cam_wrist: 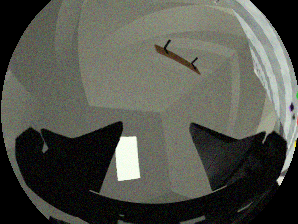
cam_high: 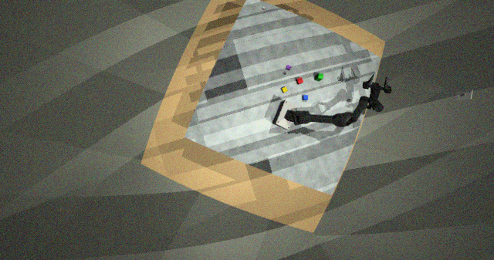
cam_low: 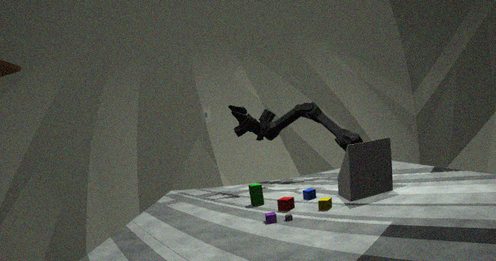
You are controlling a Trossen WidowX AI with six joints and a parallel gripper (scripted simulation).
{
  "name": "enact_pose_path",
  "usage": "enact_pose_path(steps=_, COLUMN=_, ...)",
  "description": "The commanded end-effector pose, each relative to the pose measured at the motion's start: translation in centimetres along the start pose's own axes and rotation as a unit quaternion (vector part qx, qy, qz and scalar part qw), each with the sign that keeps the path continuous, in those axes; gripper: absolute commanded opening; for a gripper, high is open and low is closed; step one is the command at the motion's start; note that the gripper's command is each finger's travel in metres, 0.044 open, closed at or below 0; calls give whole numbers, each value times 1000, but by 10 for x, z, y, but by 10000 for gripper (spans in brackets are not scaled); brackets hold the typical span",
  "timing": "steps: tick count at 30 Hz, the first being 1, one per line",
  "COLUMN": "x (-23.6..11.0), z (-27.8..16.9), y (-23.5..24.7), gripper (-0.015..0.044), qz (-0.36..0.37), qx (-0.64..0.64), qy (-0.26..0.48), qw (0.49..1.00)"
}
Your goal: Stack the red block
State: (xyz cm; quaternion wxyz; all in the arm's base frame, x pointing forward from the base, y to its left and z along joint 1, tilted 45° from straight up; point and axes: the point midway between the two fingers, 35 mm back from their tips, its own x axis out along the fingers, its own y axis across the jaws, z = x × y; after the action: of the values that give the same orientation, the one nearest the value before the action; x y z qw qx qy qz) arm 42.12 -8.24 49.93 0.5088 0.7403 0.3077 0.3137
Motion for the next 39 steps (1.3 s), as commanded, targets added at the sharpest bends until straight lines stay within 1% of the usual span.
enact_pose_path(steps=1, x=1, z=1, y=0, gripper=426, qz=2, qx=0, qy=-1, qw=1000)
enact_pose_path(steps=2, x=4, z=4, y=-1, gripper=440, qz=8, qx=-1, qy=-2, qw=1000)
enact_pose_path(steps=6, x=26, z=28, y=-14, gripper=440, qz=43, qx=-4, qy=-27, qw=999)
enact_pose_path(steps=10, x=48, z=54, y=-36, gripper=440, qz=60, qx=-10, qy=-70, qw=996)
enact_pose_path(steps=14, x=70, z=79, y=-67, gripper=440, qz=52, qx=-21, qy=-124, qw=991)
enact_pose_path(steps=18, x=90, z=101, y=-107, gripper=440, qz=19, qx=-38, qy=-180, qw=983)
enact_pose_path(steps=24, x=110, z=124, y=-178, gripper=440, qz=-75, qx=-81, qy=-258, qw=960)
enact_pose_path(steps=29, x=118, z=131, y=-245, gripper=440, qz=-192, qx=-131, qy=-299, qw=926)
enact_pose_path(steps=34, x=115, z=124, y=-314, gripper=440, qz=-327, qx=-188, qy=-301, qw=876)
enact_pose_path(steps=39, x=101, z=107, y=-378, gripper=440, qz=-470, qx=-253, qy=-265, qw=803)
